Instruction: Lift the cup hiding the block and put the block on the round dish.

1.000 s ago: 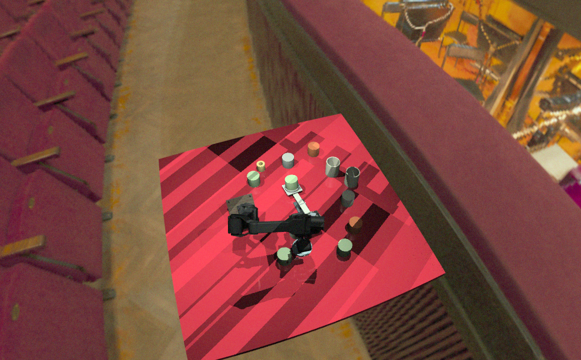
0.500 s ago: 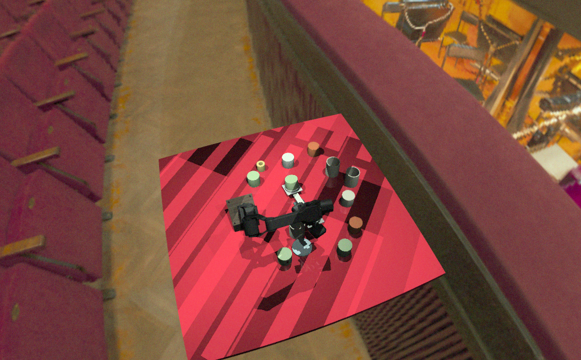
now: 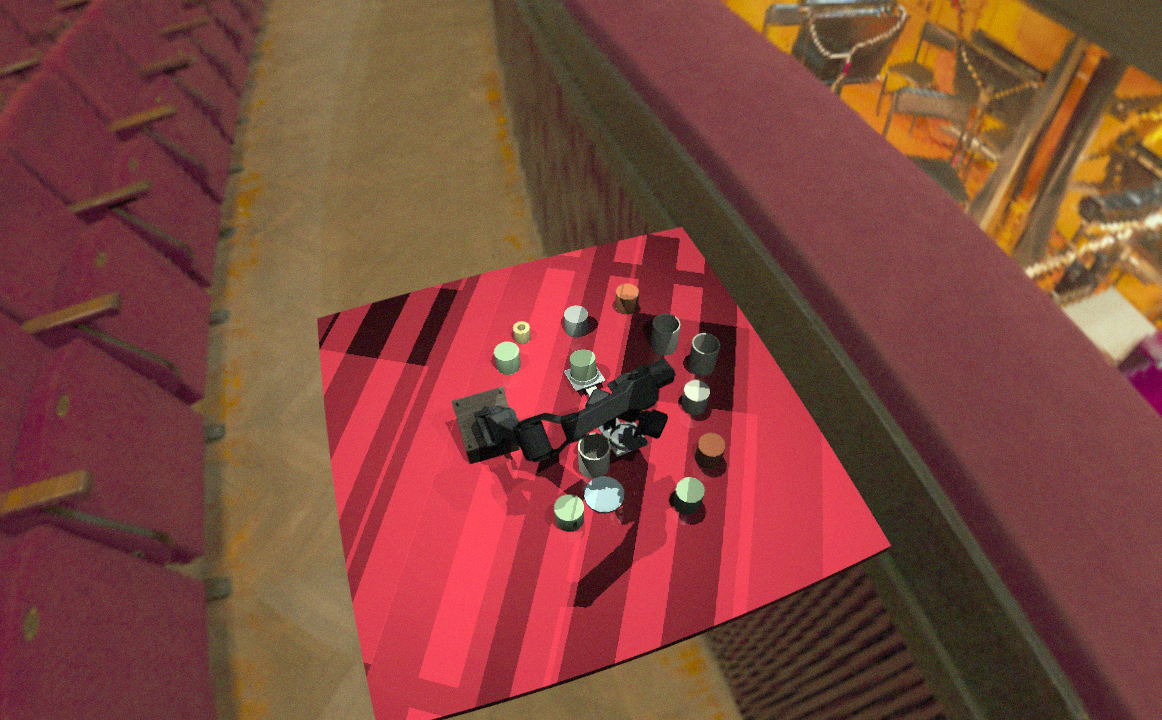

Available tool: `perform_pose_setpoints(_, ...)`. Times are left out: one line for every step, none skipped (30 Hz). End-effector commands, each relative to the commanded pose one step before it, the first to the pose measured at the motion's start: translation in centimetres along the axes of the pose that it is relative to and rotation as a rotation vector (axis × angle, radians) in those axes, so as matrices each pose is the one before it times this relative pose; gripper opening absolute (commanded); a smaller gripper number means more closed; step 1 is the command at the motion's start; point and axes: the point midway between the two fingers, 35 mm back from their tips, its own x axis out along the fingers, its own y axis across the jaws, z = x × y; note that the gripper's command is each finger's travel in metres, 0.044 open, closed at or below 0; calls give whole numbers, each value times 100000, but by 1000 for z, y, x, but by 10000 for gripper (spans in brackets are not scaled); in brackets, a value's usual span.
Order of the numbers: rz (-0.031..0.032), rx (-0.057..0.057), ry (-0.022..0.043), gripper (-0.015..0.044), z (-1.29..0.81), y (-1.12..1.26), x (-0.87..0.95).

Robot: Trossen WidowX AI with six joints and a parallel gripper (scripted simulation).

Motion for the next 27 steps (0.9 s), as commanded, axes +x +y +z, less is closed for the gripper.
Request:
perform_pose_setpoints(-1324,-10741,1657,260,1439,294,-356)
perform_pose_setpoints(-245,-2647,465,260,369,60,-70)
perform_pose_setpoints(-150,-1588,282,260,223,33,-43)
perform_pose_setpoints(-51,-529,95,260,74,10,-15)
perform_pose_setpoints(0,0,0,260,0,0,0)
perform_pose_setpoints(0,0,0,260,0,0,0)
perform_pose_setpoints(0,0,0,260,0,0,0)
perform_pose_setpoints(-3,2,-1,260,2,-2,120)
perform_pose_setpoints(-10,5,1,260,4,-4,358)
perform_pose_setpoints(-20,9,13,260,-1,-1,537)
perform_pose_setpoints(-17,6,16,260,-6,3,357)
perform_pose_setpoints(-6,2,7,260,-3,2,119)
perform_pose_setpoints(0,0,-1,260,1,-1,26)
perform_pose_setpoints(1,1,-4,260,4,-3,79)
perform_pose_setpoints(1,1,-6,260,6,-5,132)
perform_pose_setpoints(1,2,-7,260,7,-6,162)
perform_pose_setpoints(0,2,-6,260,6,-5,162)
perform_pose_setpoints(-1,2,-4,260,5,-5,162)
perform_pose_setpoints(-2,2,-3,260,4,-4,162)
perform_pose_setpoints(-2,2,-2,260,3,-4,161)
perform_pose_setpoints(-3,2,-1,260,2,-3,161)
perform_pose_setpoints(-4,2,0,260,2,-3,161)
perform_pose_setpoints(-4,2,2,260,1,-2,161)
perform_pose_setpoints(-5,2,3,260,0,-2,161)
perform_pose_setpoints(-6,2,4,260,-1,-1,161)
perform_pose_setpoints(-6,2,5,260,-2,0,161)
perform_pose_setpoints(-7,2,6,260,-3,0,161)
